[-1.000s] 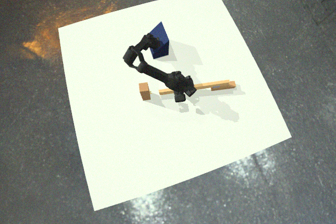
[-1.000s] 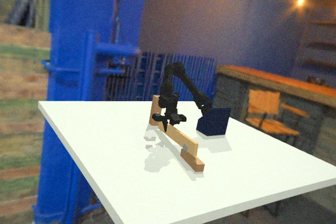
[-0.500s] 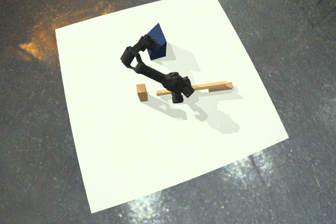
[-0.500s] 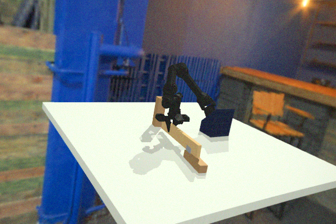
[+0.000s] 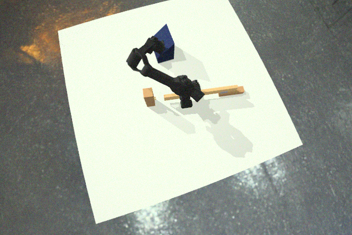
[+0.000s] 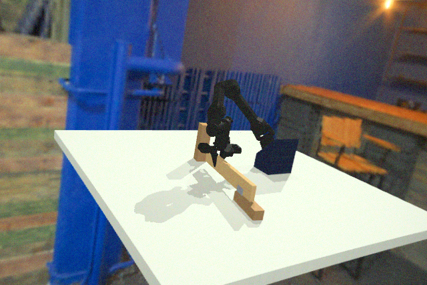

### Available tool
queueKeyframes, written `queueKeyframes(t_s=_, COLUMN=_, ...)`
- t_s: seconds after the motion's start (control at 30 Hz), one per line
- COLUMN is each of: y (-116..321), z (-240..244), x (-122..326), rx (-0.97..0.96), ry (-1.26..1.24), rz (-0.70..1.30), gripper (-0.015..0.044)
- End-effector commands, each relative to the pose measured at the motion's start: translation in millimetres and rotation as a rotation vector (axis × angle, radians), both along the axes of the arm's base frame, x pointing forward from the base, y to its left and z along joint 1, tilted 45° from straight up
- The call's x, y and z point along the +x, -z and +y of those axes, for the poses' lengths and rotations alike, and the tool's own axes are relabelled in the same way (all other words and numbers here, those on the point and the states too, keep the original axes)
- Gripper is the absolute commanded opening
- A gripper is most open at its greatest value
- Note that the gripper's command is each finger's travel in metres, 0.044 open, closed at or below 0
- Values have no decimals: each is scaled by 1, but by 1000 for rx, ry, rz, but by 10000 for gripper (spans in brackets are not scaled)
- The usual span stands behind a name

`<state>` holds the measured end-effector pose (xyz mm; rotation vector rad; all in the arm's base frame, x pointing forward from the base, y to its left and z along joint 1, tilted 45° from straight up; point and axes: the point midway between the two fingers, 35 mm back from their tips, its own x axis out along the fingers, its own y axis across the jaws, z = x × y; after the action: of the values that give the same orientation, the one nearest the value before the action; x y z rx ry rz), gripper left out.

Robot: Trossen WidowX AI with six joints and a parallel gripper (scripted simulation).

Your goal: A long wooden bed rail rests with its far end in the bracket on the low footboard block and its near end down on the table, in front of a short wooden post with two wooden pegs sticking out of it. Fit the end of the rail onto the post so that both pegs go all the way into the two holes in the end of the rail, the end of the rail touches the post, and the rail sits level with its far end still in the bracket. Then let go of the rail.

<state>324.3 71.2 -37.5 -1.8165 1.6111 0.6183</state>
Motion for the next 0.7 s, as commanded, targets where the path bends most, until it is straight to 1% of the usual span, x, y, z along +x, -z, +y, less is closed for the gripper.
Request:
queueKeyframes(t_s=0.0, y=-5, z=9, x=2, rx=19, ry=-9, rz=-10, gripper=0)
queueKeyframes(t_s=0.67, y=-10, z=14, x=1, rx=20, ry=-9, rz=-10, gripper=0)
